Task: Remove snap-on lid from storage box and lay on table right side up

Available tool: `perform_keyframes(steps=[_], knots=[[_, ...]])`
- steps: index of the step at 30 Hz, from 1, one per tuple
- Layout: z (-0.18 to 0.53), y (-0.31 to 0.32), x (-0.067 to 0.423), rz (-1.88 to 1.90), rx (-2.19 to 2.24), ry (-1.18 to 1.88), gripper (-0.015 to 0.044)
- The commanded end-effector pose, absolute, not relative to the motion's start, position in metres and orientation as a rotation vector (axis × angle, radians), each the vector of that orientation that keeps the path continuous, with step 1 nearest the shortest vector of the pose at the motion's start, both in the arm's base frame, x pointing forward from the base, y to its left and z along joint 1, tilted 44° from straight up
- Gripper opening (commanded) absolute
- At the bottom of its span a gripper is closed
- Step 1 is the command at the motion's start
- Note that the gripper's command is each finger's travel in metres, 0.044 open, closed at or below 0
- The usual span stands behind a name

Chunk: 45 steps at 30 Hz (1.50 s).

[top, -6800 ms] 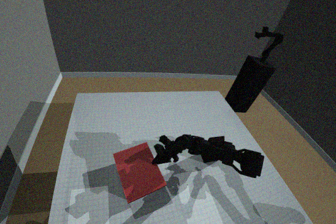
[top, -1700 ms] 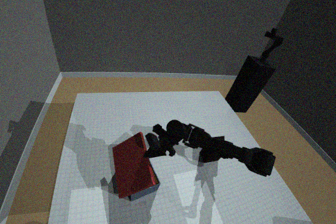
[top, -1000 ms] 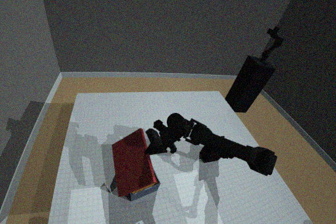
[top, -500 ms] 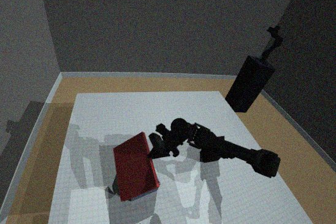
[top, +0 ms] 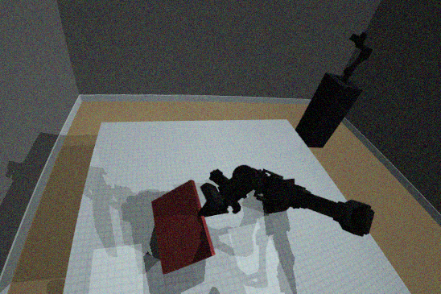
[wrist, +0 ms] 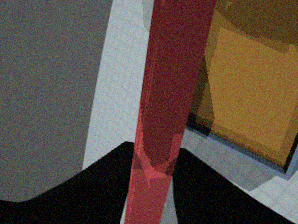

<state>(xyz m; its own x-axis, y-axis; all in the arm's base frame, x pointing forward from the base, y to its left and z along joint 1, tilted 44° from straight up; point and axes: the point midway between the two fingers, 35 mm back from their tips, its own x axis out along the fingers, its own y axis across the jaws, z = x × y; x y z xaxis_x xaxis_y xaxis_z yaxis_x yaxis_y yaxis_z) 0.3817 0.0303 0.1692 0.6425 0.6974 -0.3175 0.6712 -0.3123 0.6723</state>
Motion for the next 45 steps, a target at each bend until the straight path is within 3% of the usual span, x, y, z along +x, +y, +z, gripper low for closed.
perform_keyframes(steps=[1, 45], knots=[[0.176, 0.034, 0.378, 0.039, 2.044, 1.056, 0.0], [0.233, 0.087, 0.336, 0.039, 2.047, 1.058, 0.0]])
